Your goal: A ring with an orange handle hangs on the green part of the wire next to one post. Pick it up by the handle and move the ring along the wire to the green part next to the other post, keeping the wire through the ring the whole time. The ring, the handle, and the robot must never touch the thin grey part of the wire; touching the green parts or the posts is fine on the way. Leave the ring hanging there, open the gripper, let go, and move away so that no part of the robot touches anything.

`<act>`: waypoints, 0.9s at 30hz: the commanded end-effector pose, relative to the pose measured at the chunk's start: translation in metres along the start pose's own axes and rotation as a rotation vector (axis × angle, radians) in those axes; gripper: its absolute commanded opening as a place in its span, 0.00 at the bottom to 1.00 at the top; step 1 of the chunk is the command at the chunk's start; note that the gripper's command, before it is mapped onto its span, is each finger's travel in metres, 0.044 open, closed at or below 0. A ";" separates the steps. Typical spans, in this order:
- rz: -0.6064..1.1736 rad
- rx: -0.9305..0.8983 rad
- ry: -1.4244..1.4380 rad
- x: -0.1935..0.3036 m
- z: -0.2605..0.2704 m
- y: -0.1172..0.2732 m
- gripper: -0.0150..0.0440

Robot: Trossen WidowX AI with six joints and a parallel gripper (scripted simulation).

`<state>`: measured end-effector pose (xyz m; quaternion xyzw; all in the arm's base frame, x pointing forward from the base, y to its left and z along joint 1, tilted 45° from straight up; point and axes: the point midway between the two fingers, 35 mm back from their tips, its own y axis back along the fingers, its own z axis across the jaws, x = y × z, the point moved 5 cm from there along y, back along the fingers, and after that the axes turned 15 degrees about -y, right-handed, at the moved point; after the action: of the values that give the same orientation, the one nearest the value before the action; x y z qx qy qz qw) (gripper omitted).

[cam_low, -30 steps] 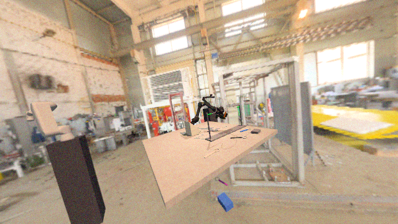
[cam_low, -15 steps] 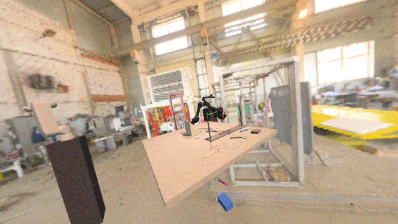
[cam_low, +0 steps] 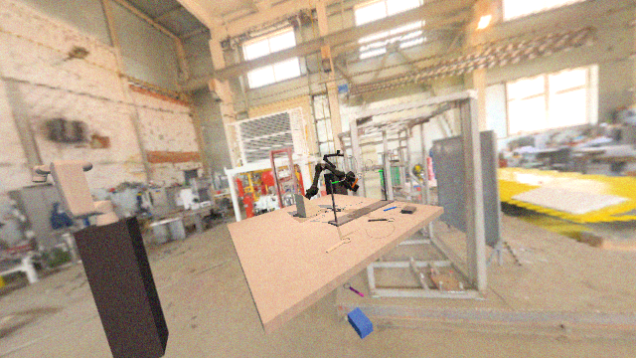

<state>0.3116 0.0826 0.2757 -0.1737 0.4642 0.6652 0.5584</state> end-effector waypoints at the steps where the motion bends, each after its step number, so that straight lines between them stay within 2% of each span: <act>1: -0.016 0.040 0.070 0.000 -0.011 -0.001 0.00; 27: -0.165 0.322 0.637 -0.041 -0.077 0.002 0.00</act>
<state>0.3034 0.0040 0.2684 -0.3106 0.6808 0.4693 0.4688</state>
